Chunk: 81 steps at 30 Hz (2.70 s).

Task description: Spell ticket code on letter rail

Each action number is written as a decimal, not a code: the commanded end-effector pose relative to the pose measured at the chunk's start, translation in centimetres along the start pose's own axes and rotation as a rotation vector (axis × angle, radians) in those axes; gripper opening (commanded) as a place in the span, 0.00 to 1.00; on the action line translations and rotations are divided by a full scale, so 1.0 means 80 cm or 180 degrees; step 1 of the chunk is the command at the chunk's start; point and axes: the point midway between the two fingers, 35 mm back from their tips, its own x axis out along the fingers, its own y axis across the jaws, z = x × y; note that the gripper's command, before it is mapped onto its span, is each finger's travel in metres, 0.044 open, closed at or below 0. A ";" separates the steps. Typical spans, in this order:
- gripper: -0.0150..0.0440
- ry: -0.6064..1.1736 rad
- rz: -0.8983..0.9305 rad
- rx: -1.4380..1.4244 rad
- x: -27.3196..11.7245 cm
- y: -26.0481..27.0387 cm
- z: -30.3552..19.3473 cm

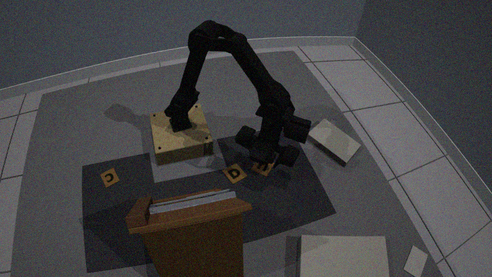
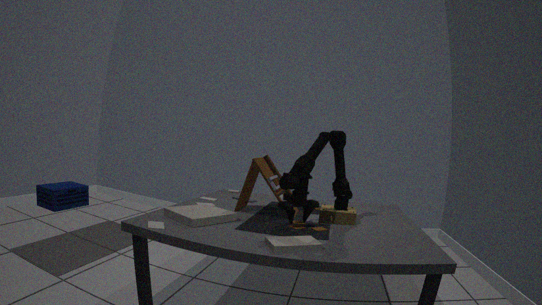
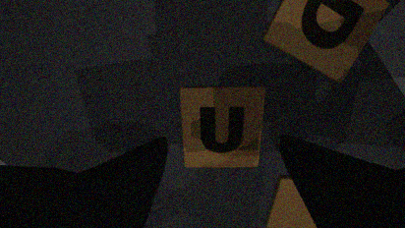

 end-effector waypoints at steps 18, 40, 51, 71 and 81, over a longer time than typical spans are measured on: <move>0.83 -0.0014 -0.0001 0.0010 0.025 0.000 0.001; 0.61 -0.0014 -0.0001 0.0010 0.024 0.000 0.001; 0.25 -0.0013 -0.0001 0.0010 0.015 -0.001 -0.001; 0.25 -0.0013 -0.0001 0.0010 0.000 -0.001 -0.003; 0.25 -0.0012 0.0000 0.0010 -0.008 -0.002 -0.004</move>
